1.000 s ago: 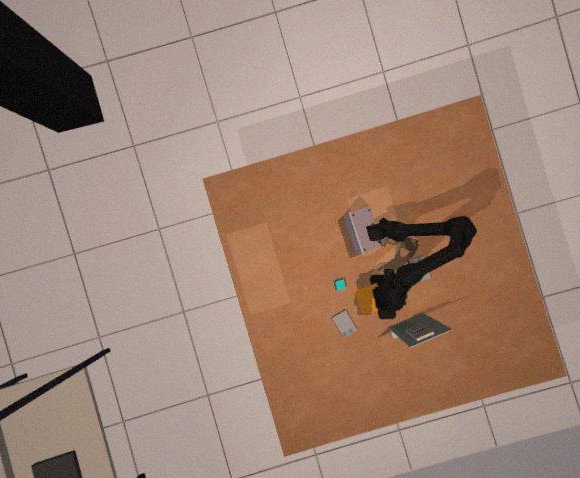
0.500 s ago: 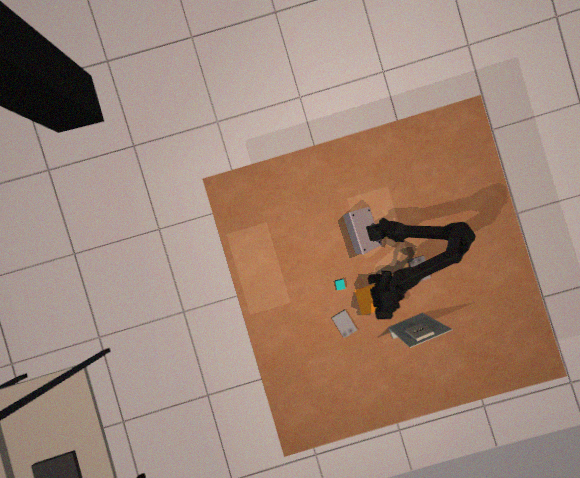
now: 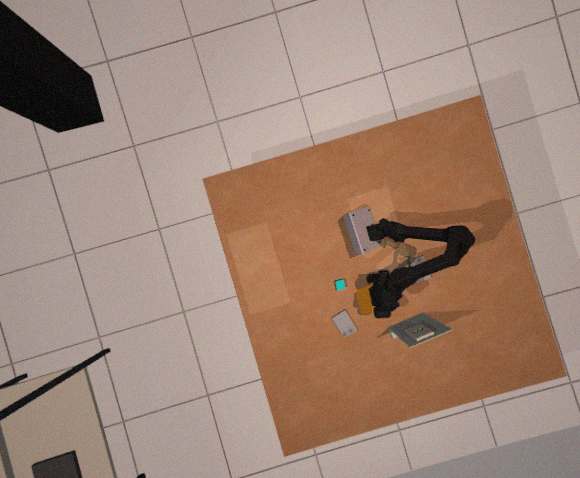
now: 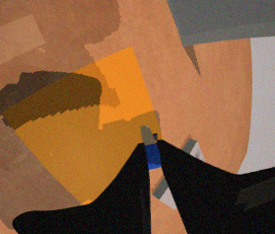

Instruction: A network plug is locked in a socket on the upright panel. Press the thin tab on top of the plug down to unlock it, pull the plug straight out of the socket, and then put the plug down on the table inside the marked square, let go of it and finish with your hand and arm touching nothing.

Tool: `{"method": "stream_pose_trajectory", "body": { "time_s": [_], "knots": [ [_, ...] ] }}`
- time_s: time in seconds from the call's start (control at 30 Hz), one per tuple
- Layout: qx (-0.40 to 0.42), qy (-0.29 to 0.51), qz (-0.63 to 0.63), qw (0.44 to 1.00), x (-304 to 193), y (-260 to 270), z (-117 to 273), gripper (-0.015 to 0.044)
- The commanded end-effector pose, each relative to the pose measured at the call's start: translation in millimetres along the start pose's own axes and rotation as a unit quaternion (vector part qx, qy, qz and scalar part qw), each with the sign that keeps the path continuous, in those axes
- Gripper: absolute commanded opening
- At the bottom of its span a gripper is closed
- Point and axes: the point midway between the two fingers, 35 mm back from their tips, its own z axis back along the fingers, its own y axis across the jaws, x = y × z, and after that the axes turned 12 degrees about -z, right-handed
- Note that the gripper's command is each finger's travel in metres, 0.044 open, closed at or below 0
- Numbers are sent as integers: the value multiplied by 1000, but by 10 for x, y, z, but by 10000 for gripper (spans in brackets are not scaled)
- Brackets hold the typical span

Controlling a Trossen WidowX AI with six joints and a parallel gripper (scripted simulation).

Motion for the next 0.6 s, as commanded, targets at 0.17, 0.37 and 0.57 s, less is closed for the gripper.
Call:
{"method": "stream_pose_trajectory", "body": {
  "time_s": [0.17, 0.37, 0.57],
  "knots": [
    [1, 2, -5, 1000, -29, 78, -99, 0],
    [1, 1, -5, 1000, -34, 129, -160, 0],
    [1, 0, -5, 1000, -38, 183, -217, 0]
  ]
}}
